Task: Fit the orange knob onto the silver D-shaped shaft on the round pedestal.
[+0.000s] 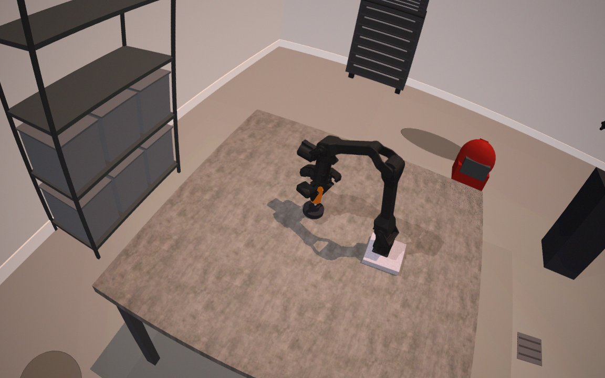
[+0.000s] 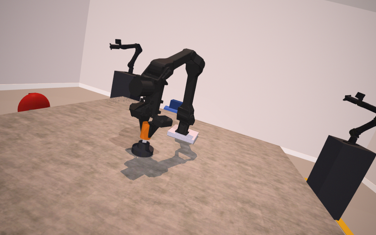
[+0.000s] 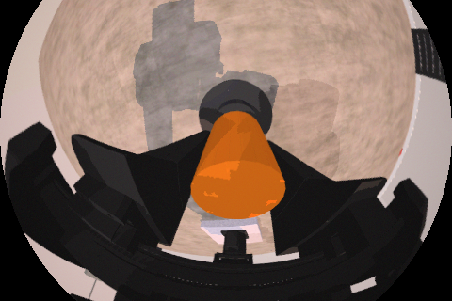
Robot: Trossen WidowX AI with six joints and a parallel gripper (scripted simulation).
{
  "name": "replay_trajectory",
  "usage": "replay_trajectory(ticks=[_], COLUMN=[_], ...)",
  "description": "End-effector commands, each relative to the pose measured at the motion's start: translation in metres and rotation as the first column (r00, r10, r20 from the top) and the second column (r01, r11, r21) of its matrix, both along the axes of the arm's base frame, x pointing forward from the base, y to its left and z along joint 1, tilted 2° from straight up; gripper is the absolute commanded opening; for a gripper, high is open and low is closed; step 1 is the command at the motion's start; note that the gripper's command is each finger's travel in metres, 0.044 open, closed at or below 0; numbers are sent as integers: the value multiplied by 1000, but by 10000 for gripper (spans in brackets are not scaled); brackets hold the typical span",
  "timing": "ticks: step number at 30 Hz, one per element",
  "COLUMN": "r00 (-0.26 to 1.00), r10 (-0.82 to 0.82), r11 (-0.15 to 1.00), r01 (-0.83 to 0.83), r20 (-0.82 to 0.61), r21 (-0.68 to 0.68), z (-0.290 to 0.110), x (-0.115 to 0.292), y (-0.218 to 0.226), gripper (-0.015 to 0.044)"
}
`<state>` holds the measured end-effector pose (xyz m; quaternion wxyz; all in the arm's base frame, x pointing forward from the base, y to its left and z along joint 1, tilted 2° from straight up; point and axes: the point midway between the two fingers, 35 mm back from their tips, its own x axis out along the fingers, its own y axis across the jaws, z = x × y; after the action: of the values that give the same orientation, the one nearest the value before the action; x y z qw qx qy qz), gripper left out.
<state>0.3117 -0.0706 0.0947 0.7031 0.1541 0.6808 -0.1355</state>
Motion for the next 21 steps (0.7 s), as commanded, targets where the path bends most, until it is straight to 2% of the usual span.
replay_trajectory(ticks=[1, 18, 21], r00=[999, 999, 997], r10=[34, 34, 78], r11=[999, 999, 997], r01=[-34, -34, -78], r20=[6, 6, 7], r21=[-3, -3, -4], z=[3, -2, 0], x=[2, -1, -1], y=[0, 0, 0], gripper=[0, 0, 0])
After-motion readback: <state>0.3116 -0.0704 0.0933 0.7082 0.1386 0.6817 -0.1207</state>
